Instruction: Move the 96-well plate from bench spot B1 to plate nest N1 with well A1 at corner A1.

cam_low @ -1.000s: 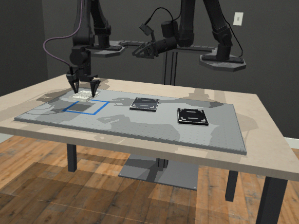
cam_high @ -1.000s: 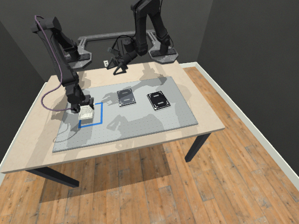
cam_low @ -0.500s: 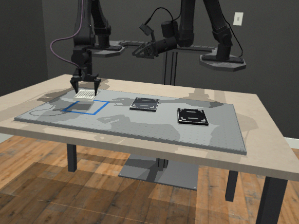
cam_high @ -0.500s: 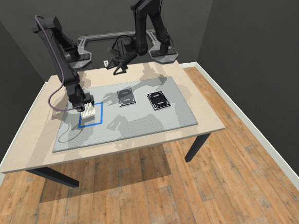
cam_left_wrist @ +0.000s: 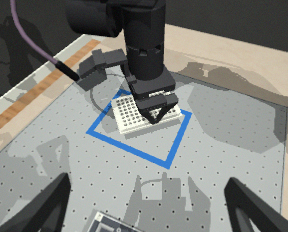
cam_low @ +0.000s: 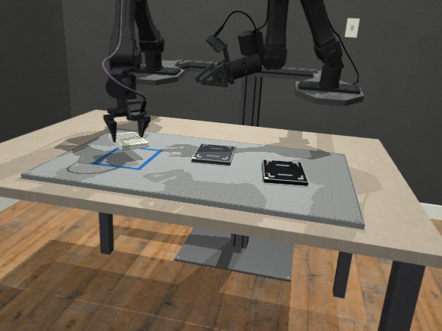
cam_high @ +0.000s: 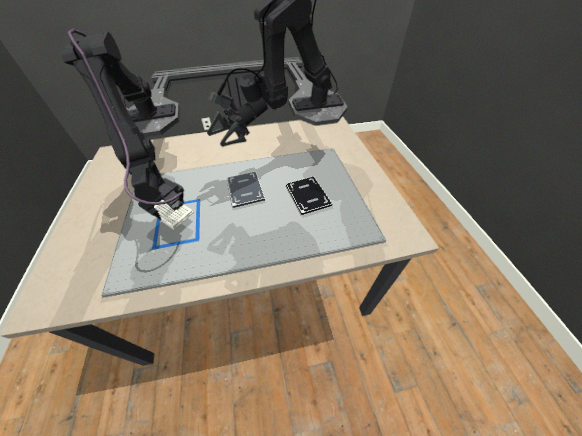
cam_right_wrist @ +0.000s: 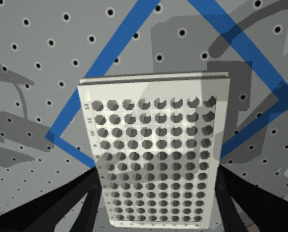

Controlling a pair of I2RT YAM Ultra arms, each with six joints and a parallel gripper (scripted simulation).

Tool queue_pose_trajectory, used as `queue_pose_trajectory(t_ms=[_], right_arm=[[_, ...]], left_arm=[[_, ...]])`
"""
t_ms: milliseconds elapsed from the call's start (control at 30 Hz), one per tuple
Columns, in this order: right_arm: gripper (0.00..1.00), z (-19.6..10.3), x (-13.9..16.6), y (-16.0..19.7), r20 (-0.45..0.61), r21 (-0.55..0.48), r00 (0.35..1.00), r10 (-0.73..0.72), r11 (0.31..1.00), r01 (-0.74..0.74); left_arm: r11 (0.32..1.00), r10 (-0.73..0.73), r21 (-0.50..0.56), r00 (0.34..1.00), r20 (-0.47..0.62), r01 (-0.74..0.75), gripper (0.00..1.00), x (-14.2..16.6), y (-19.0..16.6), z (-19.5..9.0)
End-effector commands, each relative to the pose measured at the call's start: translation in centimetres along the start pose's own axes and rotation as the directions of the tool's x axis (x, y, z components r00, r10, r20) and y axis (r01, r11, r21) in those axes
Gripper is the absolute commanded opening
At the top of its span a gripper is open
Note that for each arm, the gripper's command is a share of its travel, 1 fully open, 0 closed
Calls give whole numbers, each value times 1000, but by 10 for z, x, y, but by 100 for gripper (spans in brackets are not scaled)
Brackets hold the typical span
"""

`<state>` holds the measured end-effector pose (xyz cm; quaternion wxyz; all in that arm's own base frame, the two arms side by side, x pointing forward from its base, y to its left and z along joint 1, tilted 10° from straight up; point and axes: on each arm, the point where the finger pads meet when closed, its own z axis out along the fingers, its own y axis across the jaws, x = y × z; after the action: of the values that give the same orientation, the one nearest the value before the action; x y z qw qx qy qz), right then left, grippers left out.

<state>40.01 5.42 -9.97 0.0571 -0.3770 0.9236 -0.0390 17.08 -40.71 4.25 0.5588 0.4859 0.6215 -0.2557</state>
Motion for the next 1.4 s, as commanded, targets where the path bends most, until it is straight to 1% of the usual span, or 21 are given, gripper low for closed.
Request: queue_pose_trajectory(t_ms=[0, 33, 100, 200, 367, 467, 533, 600, 700, 800, 1067, 1233, 1367], right_arm=[[79, -12, -16, -8, 30, 23, 978, -206, 978, 205], [79, -12, -16, -8, 30, 23, 978, -206, 978, 205], [79, -12, -16, -7, 27, 26, 957, -289, 957, 289], [79, -12, -16, -7, 22, 30, 902, -431, 902, 430], [79, -12, -18, -10, 17, 48, 800, -599, 800, 598], [79, -12, -18, -10, 11, 50, 735, -678, 735, 677], [79, -10, -14, -7, 7, 39, 708, -706, 707, 706], [79, -10, -14, -7, 7, 39, 708, -706, 707, 706], [79, -10, -15, -7, 6, 39, 690, -723, 690, 723], [79, -10, -15, -7, 7, 39, 703, -711, 703, 710], [79, -10, -15, -7, 7, 39, 703, -711, 703, 710], [79, -18, -24, -11, 7, 38, 689, -725, 689, 724], [79, -11, -35, -15, 25, 82, 685, -728, 684, 725]], left_arm=[[1000, -12, 7, 1000, 13, 12, 100, -4, 0, -3], [1000, -12, 7, 1000, 13, 12, 100, -4, 0, -3], [1000, -12, 7, 1000, 13, 12, 100, -4, 0, -3], [1000, -12, 7, 1000, 13, 12, 100, -4, 0, -3], [1000, -12, 7, 1000, 13, 12, 100, -4, 0, -3], [1000, -12, 7, 1000, 13, 12, 100, -4, 0, -3], [1000, -12, 7, 1000, 13, 12, 100, -4, 0, -3], [1000, -12, 7, 1000, 13, 12, 100, -4, 0, -3], [1000, -12, 7, 1000, 13, 12, 100, -4, 0, -3], [1000, -12, 7, 1000, 13, 12, 100, -4, 0, -3], [1000, -12, 7, 1000, 13, 12, 100, -4, 0, -3], [1000, -12, 7, 1000, 13, 12, 100, -4, 0, -3], [1000, -12, 7, 1000, 13, 12, 100, -4, 0, -3]])
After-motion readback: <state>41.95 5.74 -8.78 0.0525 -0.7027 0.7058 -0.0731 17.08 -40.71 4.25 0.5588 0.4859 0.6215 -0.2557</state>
